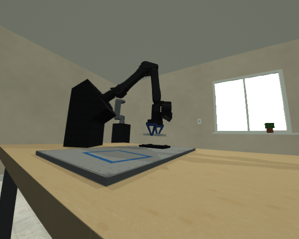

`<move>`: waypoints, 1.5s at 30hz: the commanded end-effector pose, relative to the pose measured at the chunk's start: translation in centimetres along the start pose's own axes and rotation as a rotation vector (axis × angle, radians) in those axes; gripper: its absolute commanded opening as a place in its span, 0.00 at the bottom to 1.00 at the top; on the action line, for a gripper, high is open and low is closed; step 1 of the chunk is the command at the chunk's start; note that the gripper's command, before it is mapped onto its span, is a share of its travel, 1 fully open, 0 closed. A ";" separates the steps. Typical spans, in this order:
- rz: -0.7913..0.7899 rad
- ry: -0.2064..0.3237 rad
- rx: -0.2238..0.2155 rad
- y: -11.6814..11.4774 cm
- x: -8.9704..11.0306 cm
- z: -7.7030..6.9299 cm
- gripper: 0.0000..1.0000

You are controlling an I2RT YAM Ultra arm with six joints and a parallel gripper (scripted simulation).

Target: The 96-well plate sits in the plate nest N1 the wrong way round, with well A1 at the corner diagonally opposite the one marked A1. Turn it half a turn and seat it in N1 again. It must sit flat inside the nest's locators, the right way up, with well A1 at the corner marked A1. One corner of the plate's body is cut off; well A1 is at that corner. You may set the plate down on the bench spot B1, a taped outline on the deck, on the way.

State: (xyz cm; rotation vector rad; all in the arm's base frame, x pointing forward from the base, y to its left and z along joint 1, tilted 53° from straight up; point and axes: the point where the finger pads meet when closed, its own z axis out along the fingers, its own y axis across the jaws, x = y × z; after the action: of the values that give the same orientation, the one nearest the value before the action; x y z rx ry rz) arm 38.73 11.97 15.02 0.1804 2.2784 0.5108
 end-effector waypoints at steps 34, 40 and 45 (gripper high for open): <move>-0.002 -0.021 -0.007 0.3 -0.8 4.5 0.00; -0.002 -0.021 -0.007 0.3 -0.8 4.5 0.00; -0.002 -0.021 -0.007 0.3 -0.7 4.5 0.00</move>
State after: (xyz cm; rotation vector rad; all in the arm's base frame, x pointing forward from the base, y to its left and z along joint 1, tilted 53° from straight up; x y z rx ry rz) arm 42.41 13.40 12.52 0.1798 2.2658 0.5119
